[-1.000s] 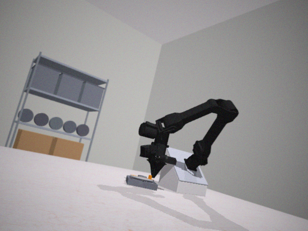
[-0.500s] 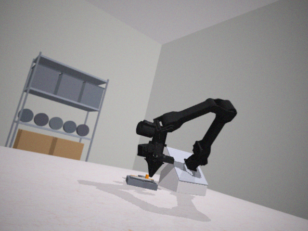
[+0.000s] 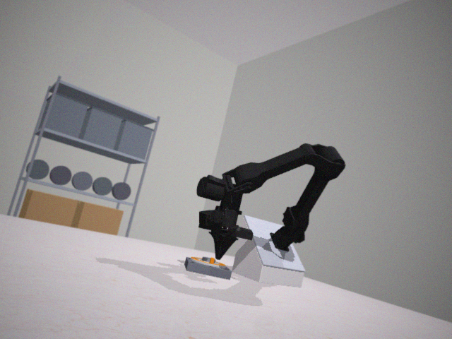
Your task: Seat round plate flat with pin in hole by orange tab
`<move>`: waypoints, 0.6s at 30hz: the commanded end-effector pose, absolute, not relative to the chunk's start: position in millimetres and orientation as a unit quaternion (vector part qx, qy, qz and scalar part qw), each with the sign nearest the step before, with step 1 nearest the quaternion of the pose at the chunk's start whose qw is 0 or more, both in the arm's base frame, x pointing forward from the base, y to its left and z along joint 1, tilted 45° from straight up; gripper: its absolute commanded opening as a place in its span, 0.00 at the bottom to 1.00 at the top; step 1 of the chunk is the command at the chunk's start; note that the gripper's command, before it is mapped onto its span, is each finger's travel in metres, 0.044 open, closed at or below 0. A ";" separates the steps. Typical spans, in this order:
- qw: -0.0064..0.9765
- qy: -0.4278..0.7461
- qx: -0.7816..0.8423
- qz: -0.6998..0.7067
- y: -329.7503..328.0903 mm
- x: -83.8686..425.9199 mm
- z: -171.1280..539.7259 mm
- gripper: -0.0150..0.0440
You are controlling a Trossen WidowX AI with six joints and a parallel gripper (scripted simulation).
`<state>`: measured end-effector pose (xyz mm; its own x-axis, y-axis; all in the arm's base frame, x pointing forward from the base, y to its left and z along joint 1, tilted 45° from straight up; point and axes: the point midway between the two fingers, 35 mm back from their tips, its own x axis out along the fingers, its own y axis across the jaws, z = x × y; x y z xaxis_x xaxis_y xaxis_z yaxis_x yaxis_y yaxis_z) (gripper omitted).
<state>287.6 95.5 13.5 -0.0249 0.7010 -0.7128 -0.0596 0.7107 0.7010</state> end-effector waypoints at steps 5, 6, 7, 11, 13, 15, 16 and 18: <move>0.653 0.655 0.247 0.289 76.6 290.1 31.3 0.25; 0.653 0.655 0.247 0.289 72.8 289.4 35.2 0.25; 0.653 0.655 0.247 0.289 68.8 288.3 39.0 0.25; 0.653 0.655 0.247 0.289 62.1 285.9 43.4 0.25; 0.649 0.658 0.252 0.287 67.8 285.7 36.5 0.25; 0.649 0.658 0.252 0.287 67.8 285.7 36.5 0.25; 0.649 0.658 0.252 0.287 67.8 285.7 36.5 0.25; 0.649 0.658 0.252 0.287 67.8 285.7 36.5 0.25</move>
